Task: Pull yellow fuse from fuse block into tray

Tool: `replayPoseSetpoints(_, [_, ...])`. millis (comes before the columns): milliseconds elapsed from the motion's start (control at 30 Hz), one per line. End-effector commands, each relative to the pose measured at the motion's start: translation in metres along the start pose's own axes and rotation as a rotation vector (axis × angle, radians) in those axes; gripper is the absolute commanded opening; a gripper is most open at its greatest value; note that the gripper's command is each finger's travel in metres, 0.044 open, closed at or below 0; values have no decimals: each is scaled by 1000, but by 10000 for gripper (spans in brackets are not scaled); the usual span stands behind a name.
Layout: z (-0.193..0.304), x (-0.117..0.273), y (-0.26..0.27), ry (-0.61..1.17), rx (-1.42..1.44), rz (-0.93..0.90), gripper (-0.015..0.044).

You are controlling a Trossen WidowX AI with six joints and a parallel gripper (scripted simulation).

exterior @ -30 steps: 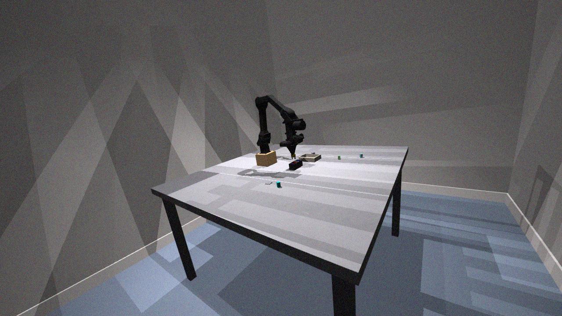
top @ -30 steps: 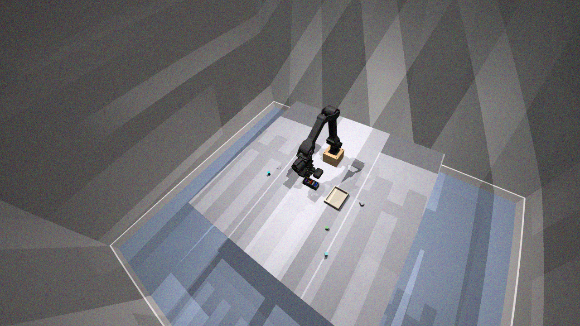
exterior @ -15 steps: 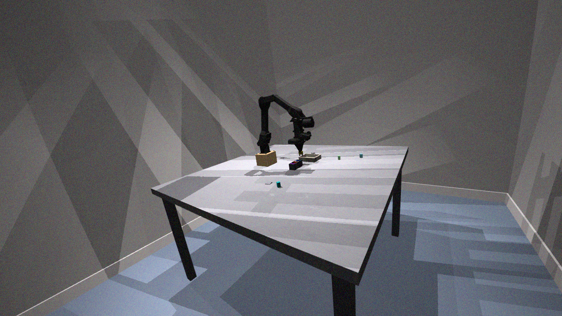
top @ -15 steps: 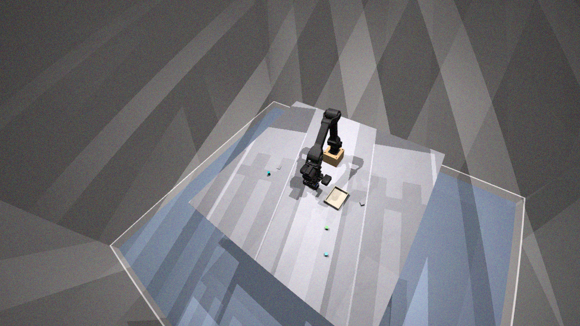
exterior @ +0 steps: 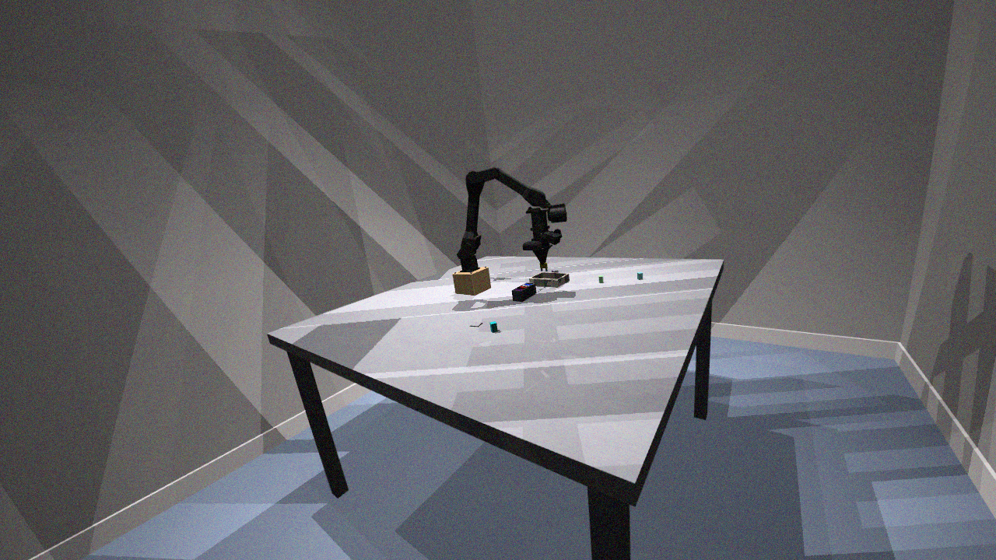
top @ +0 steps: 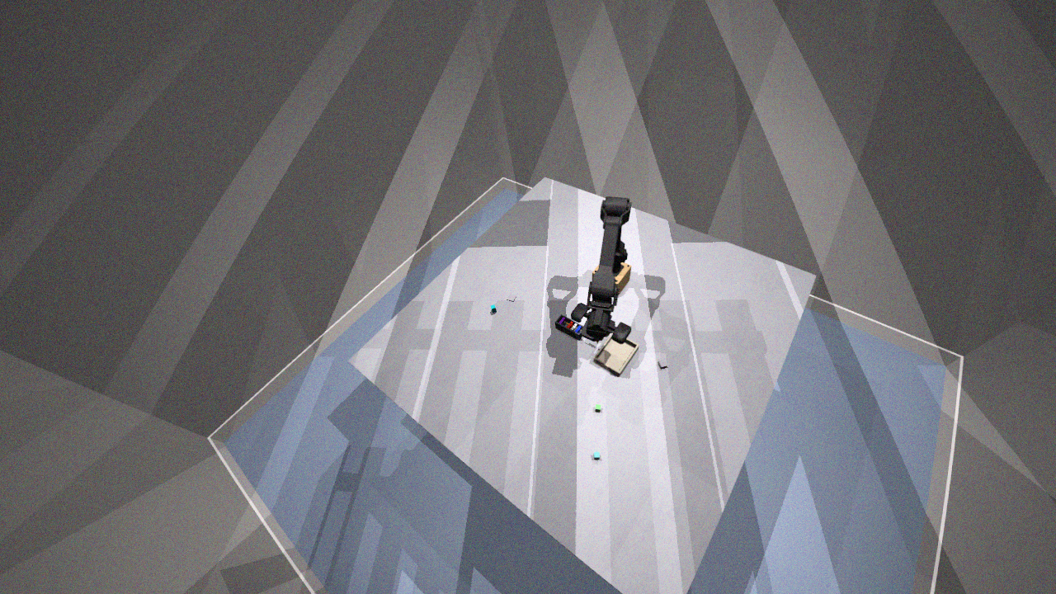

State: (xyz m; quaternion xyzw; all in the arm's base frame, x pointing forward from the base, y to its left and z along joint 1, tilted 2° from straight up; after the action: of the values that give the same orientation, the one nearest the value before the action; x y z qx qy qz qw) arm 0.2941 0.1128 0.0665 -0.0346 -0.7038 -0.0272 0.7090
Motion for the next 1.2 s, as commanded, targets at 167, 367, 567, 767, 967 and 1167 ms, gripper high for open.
replayPoseSetpoints(167, [15,1,46,4,-2,-9,0])
replayPoseSetpoints(367, [21,0,60,5,-2,-10,0])
replayPoseSetpoints(567, [20,-8,60,5,-2,-10,0])
replayPoseSetpoints(767, [20,-18,60,5,-2,-10,0])
replayPoseSetpoints(967, [20,-28,60,5,-2,-10,0])
replayPoseSetpoints(1167, [21,-37,60,5,-2,-10,0])
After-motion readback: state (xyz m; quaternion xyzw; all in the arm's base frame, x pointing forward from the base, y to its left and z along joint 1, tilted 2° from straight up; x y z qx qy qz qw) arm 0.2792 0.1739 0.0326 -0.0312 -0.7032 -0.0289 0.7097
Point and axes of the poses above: the point midway between the two fingers, 35 mm back from their tips, its own x axis back along the fingers, its own y axis across the jaws, z = x × y, the point moved 3 cm from there along x, back along the fingers, and after that the axes turned 6 degrees about -x, right-handed, at the moved point
